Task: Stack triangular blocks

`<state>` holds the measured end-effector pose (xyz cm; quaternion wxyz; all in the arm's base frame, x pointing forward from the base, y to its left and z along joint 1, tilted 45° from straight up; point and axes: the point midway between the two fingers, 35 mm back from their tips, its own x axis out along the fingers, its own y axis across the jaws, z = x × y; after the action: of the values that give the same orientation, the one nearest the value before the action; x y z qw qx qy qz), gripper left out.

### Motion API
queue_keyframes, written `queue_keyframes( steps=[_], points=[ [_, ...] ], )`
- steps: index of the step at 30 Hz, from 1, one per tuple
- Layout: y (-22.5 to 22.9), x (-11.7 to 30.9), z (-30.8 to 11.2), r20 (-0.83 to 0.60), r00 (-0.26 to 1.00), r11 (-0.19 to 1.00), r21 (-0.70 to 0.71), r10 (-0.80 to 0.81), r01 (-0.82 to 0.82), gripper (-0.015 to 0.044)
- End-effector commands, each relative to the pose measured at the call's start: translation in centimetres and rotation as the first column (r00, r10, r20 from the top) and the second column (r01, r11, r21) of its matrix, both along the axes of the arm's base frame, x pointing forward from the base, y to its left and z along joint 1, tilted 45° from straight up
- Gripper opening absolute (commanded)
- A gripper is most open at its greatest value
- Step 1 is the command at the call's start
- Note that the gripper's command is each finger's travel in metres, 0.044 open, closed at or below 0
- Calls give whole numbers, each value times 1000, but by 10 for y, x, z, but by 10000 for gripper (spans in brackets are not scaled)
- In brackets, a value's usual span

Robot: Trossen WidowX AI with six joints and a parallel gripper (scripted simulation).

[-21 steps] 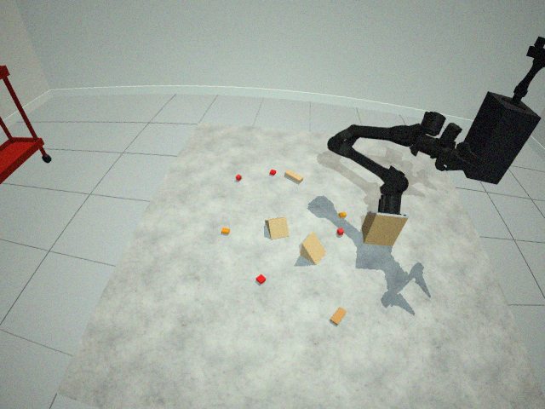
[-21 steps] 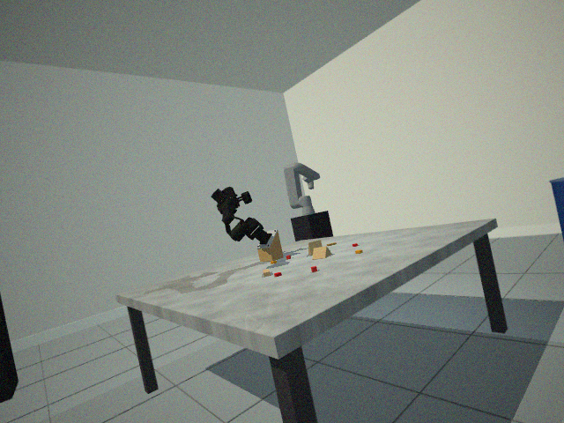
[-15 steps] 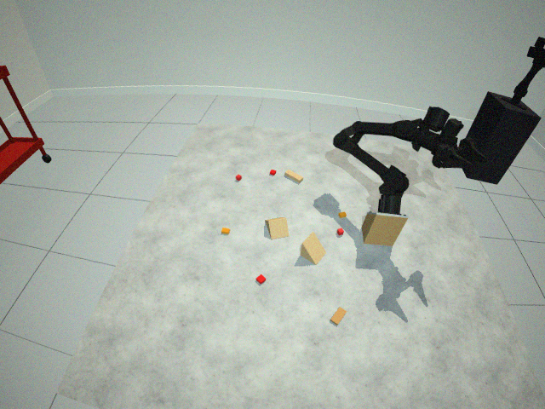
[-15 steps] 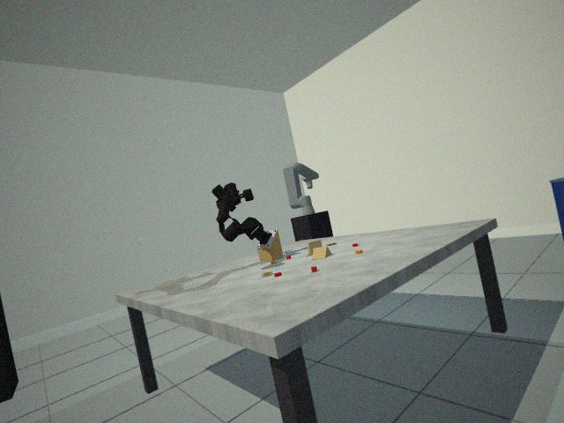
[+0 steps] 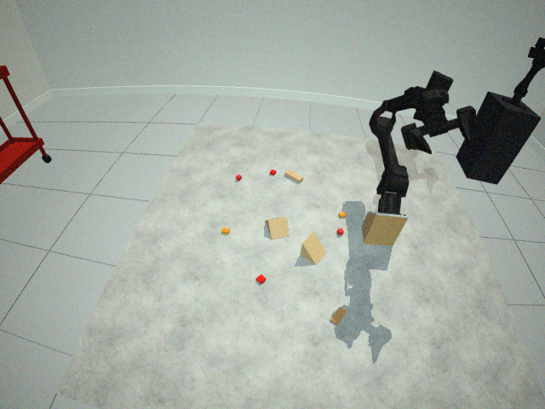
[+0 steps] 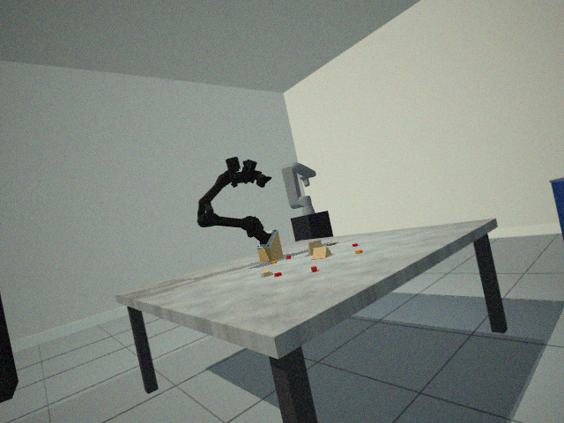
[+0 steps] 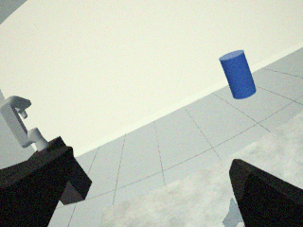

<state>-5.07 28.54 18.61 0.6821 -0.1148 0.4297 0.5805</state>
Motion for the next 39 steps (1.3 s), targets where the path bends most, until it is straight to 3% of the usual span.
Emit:
queue_keyframes(
  steps=[1, 10, 16, 22, 31, 39],
  points=[
    [11, 49, -1, 12, 985, 984, -54, -170, 171, 440],
    [24, 144, -9, -8, 850, 829, -223, -527, 512, 440],
    [9, 237, -22, -11, 618, 579, -363, -786, 730, 440],
    [-37, 325, -42, 15, 297, 251, -500, -955, 829, 440],
    [-158, 424, -84, 114, -241, -254, -668, -964, 699, 440],
    [-285, 456, -125, 237, -607, -537, -754, -759, 377, 440]
  ],
)
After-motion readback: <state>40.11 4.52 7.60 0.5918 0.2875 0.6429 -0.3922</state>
